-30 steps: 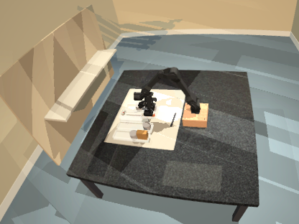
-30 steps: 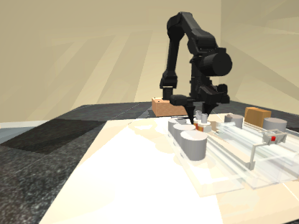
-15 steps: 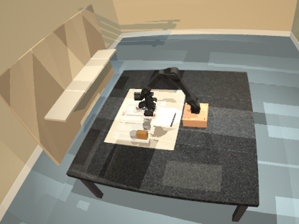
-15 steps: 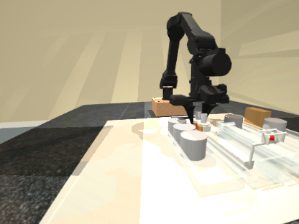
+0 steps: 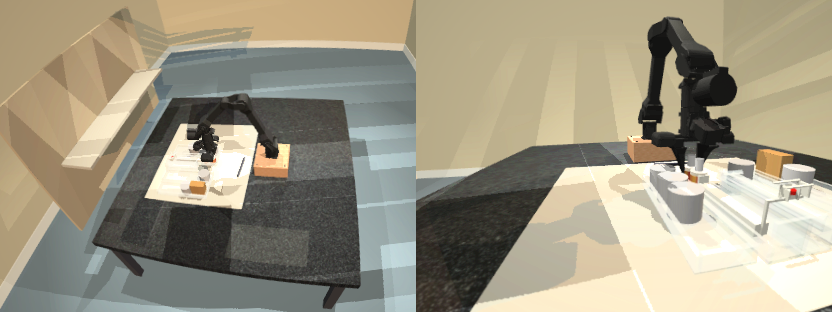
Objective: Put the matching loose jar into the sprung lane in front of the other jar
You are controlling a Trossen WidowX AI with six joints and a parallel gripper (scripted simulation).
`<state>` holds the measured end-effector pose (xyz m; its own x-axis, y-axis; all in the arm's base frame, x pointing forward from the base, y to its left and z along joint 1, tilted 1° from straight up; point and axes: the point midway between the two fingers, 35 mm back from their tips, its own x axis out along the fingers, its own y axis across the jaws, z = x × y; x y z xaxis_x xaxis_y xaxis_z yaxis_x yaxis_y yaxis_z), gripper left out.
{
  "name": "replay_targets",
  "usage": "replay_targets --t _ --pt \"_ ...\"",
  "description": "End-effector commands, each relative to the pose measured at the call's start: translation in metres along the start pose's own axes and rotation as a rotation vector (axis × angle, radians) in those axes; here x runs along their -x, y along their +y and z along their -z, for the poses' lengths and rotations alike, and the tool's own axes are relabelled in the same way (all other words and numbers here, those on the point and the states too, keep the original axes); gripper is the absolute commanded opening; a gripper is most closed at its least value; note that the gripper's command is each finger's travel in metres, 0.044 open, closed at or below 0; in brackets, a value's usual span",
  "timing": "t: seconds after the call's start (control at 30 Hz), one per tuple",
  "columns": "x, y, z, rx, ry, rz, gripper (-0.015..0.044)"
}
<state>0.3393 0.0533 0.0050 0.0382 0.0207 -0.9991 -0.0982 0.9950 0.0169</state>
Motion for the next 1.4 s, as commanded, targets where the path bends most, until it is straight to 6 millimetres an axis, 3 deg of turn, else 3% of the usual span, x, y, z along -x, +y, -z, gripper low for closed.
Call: replay_targets --t 0.0,0.23,0.6,0.87,1.07,1.37 --pt "0.000 0.000 0.001 0.003 -0.002 -0.002 0.0000" --pt "0.000 0.000 0.001 0.003 -0.002 -0.002 0.0000" --pt "0.000 0.000 0.000 0.003 -0.002 -0.002 0.0280" --pt "0.019 0.000 0.000 0.003 -0.002 -0.001 0.0280" --pt "0.020 0.000 0.002 0.003 -0.002 -0.001 0.0280" --pt "0.022 0.000 0.028 0.003 0.000 -0.002 0.0280"
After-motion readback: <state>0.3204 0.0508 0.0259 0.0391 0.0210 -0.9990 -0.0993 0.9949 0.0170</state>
